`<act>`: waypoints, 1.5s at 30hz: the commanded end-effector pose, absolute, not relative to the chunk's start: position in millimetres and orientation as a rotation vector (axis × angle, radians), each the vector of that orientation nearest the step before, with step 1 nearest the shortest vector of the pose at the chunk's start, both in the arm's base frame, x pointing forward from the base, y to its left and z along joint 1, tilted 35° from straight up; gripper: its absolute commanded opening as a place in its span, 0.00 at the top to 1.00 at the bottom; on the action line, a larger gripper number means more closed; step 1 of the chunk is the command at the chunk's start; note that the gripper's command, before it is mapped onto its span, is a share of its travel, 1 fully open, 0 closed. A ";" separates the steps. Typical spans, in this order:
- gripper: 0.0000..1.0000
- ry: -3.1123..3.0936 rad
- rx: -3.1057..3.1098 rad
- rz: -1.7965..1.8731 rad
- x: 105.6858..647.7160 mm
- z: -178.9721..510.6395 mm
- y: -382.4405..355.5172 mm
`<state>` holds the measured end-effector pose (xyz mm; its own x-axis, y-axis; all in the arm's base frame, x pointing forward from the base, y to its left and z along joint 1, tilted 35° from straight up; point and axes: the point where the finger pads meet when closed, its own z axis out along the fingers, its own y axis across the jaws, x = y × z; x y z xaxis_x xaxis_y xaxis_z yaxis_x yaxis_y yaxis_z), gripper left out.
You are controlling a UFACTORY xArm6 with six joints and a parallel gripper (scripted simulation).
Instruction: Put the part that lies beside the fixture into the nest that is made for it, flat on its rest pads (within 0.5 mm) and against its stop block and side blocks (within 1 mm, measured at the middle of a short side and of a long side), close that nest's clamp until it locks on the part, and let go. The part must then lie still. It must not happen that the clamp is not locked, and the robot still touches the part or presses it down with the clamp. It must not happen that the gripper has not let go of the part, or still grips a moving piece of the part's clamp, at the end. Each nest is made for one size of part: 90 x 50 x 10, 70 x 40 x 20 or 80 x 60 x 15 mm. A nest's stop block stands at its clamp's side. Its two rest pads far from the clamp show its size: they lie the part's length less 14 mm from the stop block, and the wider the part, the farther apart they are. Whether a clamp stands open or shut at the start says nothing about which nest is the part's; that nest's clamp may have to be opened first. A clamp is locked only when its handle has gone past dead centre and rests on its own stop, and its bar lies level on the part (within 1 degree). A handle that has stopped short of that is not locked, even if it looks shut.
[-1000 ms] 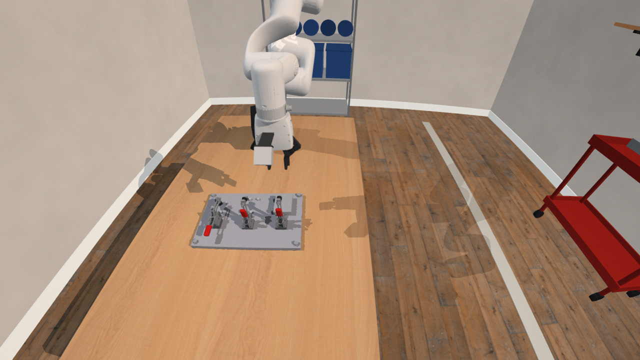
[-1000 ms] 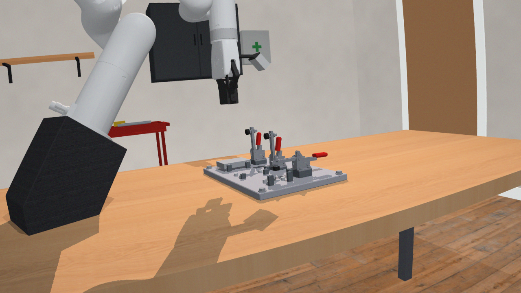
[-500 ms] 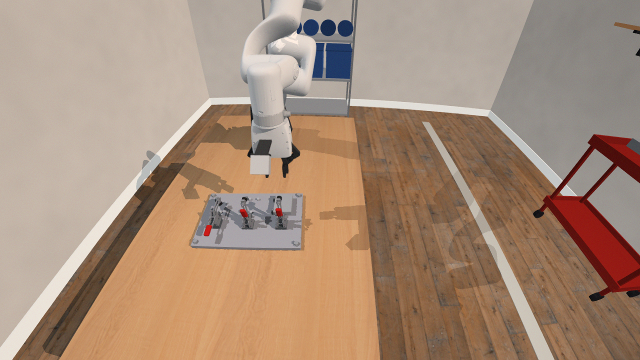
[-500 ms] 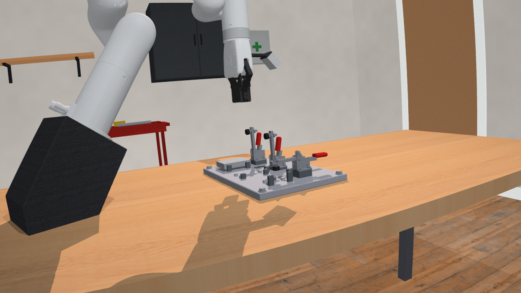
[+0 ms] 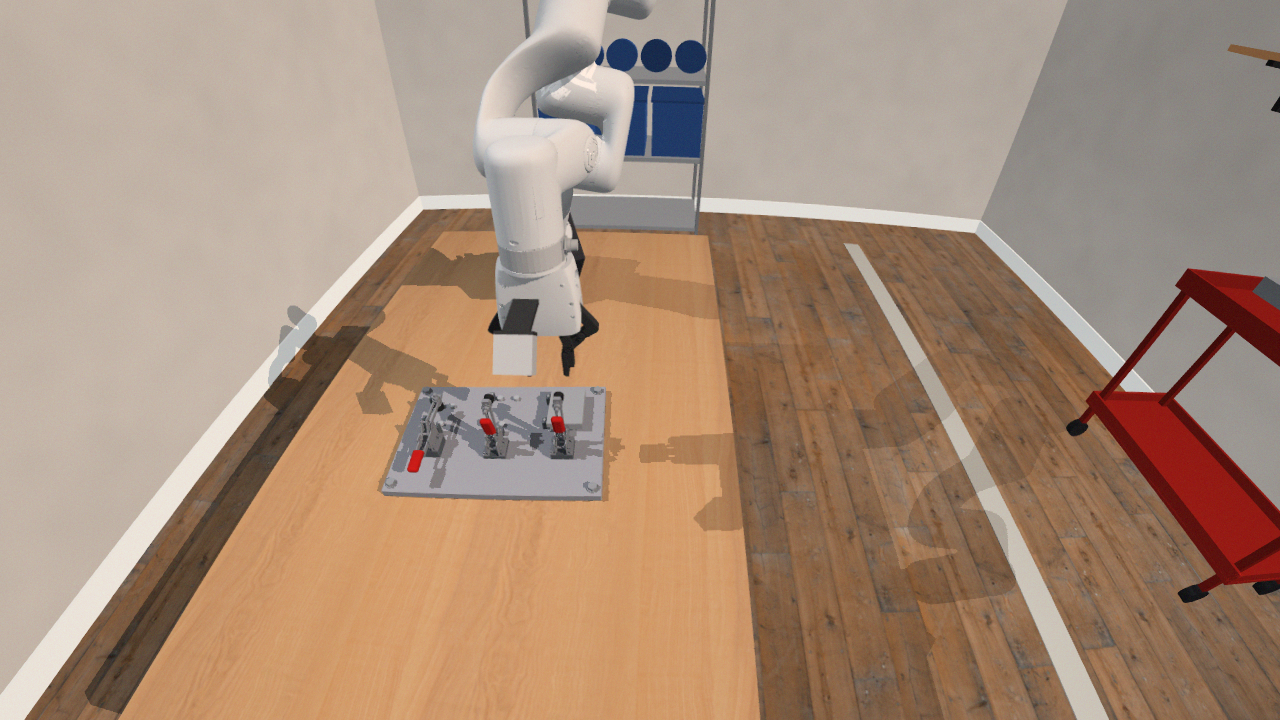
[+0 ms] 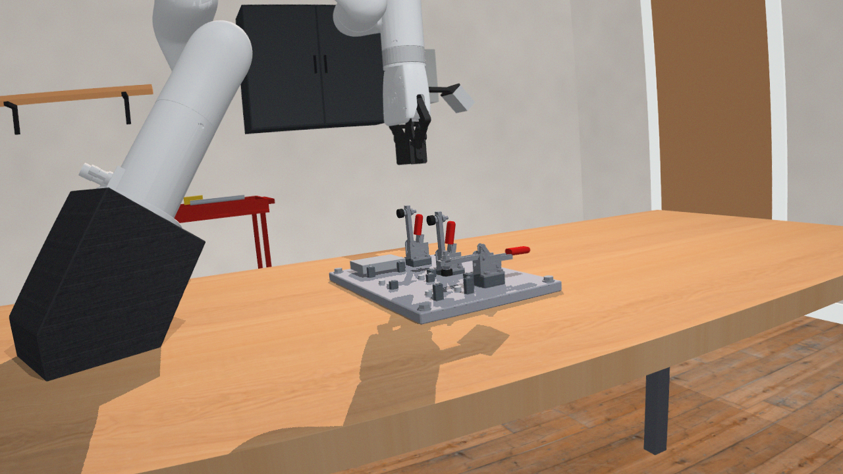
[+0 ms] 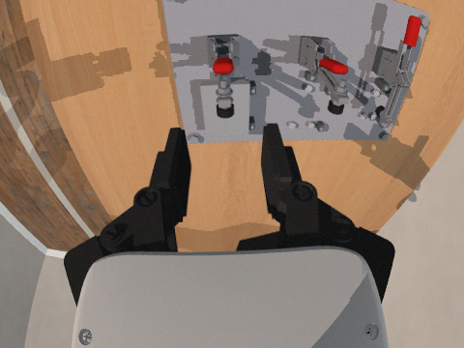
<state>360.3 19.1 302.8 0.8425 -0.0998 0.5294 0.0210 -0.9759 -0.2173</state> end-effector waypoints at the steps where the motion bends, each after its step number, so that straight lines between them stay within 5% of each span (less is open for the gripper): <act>1: 0.53 0.060 -2.805 -0.827 362.5 305.3 19.0; 45: 0.53 0.060 -2.805 -0.827 412.2 230.1 36.8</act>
<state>407.6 35.7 232.7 0.8435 -0.0993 0.5279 0.0205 -0.9761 -0.2163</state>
